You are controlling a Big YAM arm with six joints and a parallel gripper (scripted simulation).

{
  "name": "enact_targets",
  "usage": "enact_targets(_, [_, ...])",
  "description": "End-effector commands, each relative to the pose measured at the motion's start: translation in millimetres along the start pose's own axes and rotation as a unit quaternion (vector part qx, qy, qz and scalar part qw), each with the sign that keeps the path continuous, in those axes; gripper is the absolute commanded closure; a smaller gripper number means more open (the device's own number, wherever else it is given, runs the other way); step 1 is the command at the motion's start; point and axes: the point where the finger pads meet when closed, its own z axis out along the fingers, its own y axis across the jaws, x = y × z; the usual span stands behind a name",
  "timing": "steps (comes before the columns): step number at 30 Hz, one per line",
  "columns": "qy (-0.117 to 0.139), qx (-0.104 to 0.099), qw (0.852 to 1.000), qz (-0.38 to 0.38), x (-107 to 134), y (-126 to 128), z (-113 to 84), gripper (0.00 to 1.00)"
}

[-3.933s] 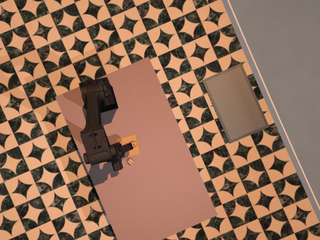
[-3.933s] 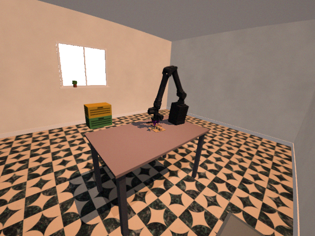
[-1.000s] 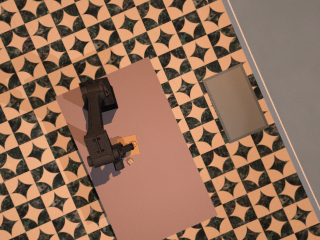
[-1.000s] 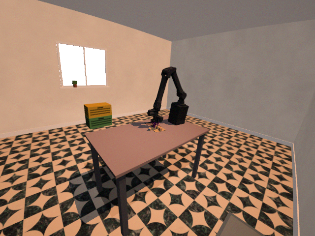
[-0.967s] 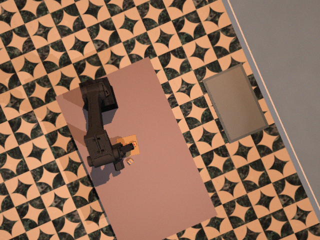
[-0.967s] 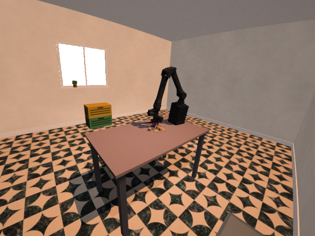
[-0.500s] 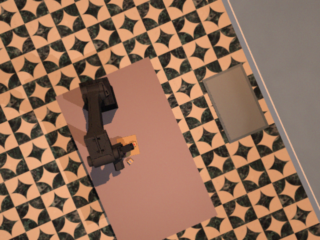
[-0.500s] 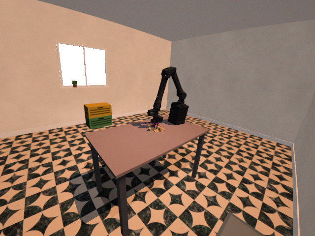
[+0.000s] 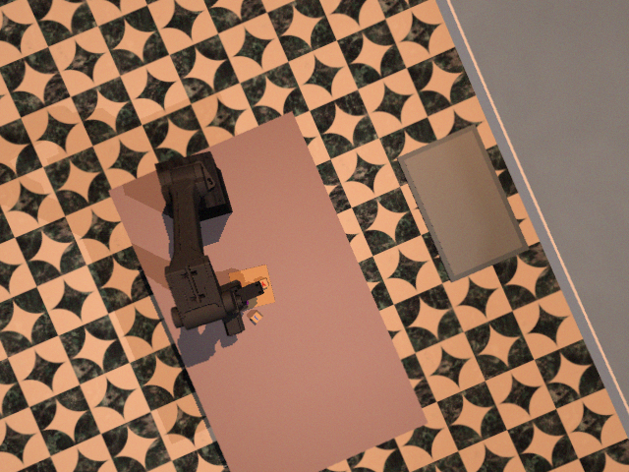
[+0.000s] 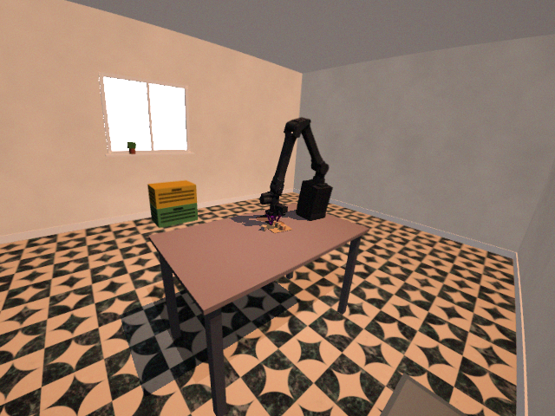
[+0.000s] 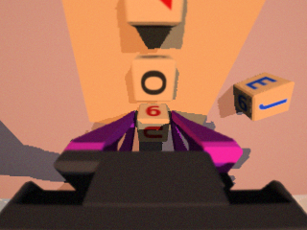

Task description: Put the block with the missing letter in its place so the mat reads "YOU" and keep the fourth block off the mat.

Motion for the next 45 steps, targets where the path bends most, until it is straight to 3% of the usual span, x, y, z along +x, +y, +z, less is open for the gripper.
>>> enact_targets(1, [0.000, 0.015, 1.000, -0.002, -5, -14, -2.4, 0.56])
enact_targets(9, [0.000, 0.015, 1.000, -0.002, -5, -14, -2.4, 0.56])
enact_targets(10, [0.000, 0.015, 1.000, -0.002, -5, -14, -2.4, 0.44])
enact_targets(26, [0.000, 0.015, 1.000, -0.002, -5, -14, -2.9, 0.44])
enact_targets(45, [0.000, 0.010, 1.000, 0.004, 2, -7, -22.7, 0.44])
